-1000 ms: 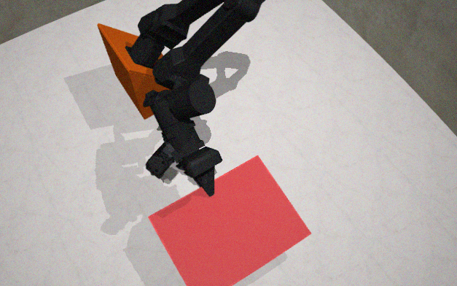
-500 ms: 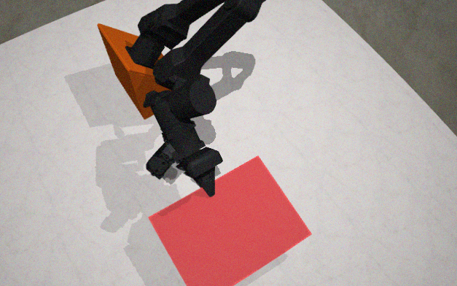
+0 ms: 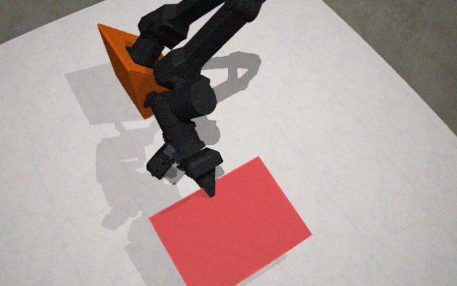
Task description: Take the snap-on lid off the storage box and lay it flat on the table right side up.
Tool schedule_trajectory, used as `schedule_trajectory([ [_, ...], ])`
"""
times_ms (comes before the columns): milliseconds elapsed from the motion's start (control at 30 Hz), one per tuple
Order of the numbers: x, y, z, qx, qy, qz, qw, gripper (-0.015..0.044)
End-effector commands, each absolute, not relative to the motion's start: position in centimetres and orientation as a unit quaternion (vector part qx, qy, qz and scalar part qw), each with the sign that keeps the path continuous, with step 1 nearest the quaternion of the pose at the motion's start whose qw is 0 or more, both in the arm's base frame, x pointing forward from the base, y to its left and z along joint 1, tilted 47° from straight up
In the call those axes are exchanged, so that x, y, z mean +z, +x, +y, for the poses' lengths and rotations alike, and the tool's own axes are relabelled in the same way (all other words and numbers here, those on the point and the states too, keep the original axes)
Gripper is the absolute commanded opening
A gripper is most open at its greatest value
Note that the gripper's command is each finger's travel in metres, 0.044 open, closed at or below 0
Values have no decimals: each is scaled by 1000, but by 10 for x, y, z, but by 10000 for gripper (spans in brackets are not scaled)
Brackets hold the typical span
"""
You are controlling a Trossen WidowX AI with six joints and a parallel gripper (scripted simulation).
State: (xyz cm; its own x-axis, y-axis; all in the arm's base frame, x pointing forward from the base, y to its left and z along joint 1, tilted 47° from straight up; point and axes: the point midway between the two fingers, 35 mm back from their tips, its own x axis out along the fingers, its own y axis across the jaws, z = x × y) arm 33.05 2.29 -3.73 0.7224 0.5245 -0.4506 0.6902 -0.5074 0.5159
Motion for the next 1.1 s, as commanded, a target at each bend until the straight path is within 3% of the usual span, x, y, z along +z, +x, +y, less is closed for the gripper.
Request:
schedule_trajectory([
  [0, -38, 331, 23, -121, 860, 353, 347, 0],
  [1067, -32, 333, 18, -122, 861, 350, 348, 0],
])
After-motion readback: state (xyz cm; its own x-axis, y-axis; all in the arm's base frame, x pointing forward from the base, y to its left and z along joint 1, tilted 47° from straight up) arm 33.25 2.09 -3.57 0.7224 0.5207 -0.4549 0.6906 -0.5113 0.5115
